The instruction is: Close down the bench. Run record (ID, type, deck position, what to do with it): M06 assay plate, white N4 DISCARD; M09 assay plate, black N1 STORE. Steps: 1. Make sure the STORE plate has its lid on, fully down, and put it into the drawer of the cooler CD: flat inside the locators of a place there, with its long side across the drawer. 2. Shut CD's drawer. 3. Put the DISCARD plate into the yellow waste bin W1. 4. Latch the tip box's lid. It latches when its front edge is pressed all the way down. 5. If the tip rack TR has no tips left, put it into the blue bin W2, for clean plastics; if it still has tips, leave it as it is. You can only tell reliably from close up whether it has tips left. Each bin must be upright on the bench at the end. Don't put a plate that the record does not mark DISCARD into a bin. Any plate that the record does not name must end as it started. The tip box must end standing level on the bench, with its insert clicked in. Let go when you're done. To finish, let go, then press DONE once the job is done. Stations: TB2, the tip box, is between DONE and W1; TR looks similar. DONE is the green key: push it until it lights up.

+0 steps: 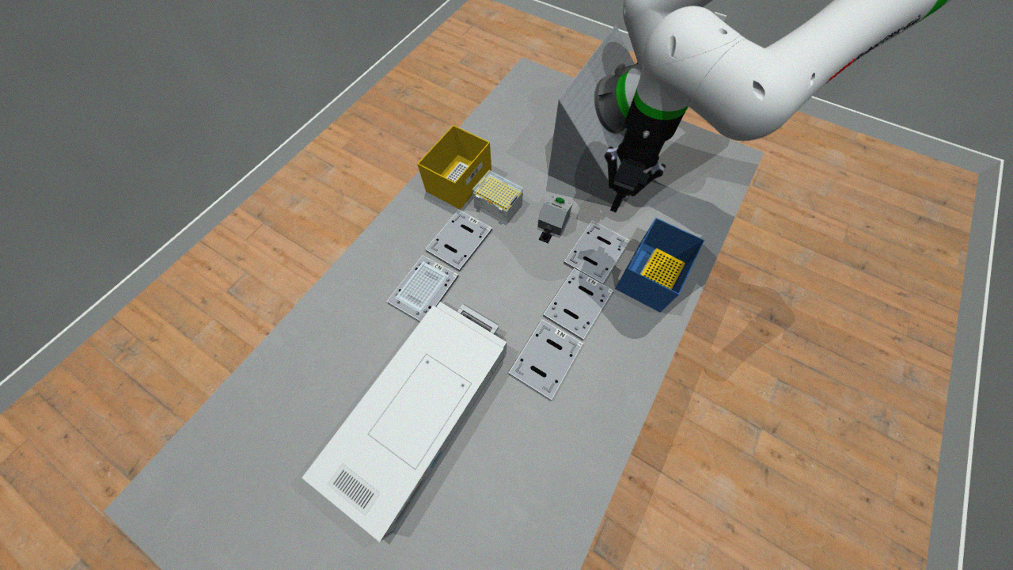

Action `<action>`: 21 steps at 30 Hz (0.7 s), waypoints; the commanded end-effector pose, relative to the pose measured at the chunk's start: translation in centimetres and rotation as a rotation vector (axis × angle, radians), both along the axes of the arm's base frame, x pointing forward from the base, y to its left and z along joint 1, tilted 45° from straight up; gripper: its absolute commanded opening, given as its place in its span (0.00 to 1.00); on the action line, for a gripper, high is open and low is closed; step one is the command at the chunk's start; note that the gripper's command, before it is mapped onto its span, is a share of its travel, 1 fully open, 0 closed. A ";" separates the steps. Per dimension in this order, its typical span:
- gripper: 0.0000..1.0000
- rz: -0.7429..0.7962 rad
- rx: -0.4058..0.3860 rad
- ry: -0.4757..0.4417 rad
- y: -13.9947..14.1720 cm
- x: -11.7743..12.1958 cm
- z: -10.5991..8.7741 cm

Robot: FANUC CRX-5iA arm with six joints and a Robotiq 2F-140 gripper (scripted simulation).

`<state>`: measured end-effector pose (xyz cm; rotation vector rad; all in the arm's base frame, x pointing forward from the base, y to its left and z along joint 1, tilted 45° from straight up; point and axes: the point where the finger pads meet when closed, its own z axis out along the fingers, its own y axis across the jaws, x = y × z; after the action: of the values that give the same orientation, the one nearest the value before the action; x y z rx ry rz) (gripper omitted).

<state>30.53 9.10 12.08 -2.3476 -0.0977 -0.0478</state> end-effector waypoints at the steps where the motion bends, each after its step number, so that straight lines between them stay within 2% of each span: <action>1: 0.10 0.000 0.000 -0.001 -1.3 -0.2 -1.1; 3: 0.10 0.000 0.000 -0.001 -1.3 -0.2 -1.1; 18: 0.10 0.000 0.000 -0.001 -5.7 -1.2 -5.1; 21: 0.10 0.000 0.000 -0.001 -6.0 -1.2 -5.3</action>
<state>29.33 3.65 7.19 -2.3474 -0.0976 -0.0477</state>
